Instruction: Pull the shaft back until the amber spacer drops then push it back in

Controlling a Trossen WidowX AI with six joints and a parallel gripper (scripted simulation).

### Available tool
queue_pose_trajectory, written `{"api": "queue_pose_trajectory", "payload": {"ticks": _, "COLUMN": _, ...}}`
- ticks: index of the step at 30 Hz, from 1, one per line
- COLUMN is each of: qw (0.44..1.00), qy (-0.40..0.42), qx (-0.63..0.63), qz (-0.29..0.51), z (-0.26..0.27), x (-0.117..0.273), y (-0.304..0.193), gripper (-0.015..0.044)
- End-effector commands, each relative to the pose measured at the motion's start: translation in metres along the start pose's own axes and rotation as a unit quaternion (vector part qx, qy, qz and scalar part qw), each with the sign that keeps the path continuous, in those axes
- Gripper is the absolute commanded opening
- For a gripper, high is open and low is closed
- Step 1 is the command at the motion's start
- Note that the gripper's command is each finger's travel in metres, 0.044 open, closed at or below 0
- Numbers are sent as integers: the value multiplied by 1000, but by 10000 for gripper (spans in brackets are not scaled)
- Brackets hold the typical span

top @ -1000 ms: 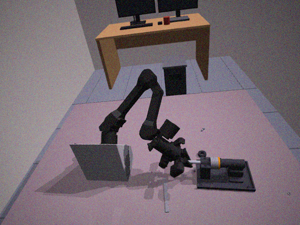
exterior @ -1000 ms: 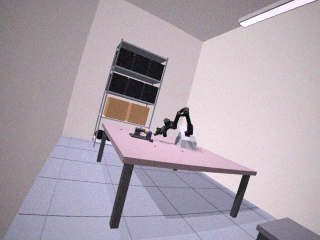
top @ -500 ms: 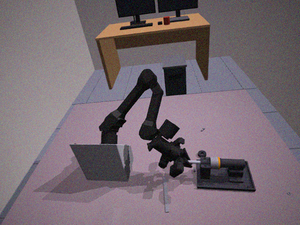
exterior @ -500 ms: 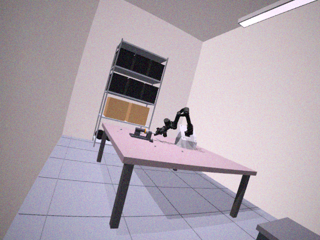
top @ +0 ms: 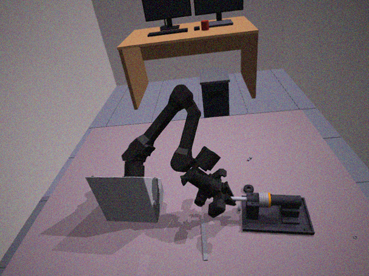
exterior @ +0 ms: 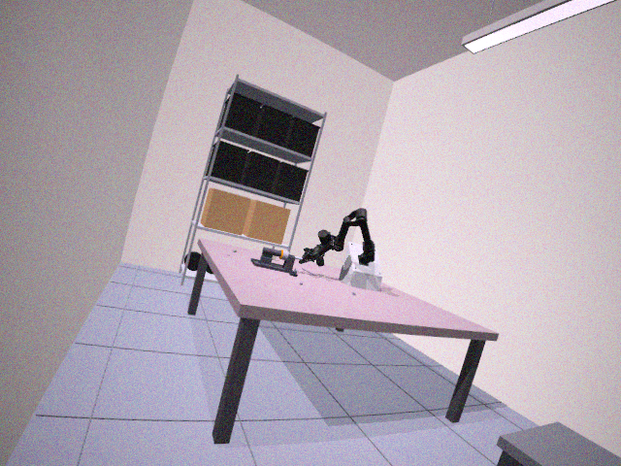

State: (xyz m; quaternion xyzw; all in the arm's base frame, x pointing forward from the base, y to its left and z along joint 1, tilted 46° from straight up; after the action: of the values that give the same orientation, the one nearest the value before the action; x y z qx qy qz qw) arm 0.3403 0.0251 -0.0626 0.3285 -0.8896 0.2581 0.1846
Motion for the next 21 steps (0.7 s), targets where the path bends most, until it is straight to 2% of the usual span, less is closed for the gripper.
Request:
{"api": "queue_pose_trajectory", "payload": {"ticks": 1, "qw": 1000, "qy": 0, "qx": 1, "qz": -1, "z": 0, "x": 1, "y": 2, "gripper": 0}}
{"api": "queue_pose_trajectory", "payload": {"ticks": 21, "qw": 1000, "qy": 0, "qx": 1, "qz": -1, "z": 1, "x": 3, "y": 3, "gripper": 0}}
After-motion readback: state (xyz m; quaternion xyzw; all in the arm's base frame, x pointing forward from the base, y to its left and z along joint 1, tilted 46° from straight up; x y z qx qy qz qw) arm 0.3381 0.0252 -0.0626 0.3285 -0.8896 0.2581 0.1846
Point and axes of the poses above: the point midway between the two fingers, 35 mm back from their tips, its own x axis back along the fingers, its own z axis across the jaws, y = z × x, the point moved 1 cm from there along x, back along the fingers, and after that the axes turned 11 degrees about -x, right-handed, at the moved point
